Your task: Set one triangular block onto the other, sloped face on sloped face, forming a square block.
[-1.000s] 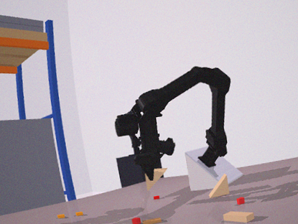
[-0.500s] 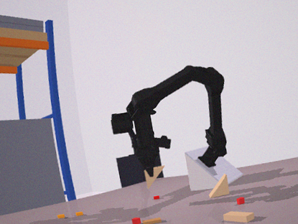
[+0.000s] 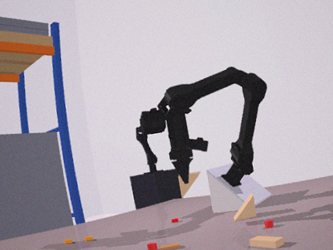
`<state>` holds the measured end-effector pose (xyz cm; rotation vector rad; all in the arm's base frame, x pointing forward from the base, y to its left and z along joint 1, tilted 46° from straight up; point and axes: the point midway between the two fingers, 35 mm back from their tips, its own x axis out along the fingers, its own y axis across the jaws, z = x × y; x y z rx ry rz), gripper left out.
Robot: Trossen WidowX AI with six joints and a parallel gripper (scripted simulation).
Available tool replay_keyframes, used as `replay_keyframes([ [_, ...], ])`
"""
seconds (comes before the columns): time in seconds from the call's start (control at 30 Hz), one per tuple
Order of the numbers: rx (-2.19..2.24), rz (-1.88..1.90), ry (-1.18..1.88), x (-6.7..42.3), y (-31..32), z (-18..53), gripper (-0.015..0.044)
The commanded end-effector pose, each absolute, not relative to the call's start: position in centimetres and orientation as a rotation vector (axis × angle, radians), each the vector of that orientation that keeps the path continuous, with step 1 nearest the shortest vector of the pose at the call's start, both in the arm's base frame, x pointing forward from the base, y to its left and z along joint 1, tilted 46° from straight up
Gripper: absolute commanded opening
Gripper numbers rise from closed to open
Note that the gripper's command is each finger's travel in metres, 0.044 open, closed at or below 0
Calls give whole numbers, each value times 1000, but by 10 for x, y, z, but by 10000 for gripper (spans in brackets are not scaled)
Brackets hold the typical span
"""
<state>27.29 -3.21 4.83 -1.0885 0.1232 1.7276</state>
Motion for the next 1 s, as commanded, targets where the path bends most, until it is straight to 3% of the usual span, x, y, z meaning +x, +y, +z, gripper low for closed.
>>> replay_keyframes([
  [0.0,-1076,1726,126,264,-26,62,0],
  [0.5,-1073,1727,126,227,-6,114,0],
  [0.97,-1076,1725,131,215,43,92,0],
])
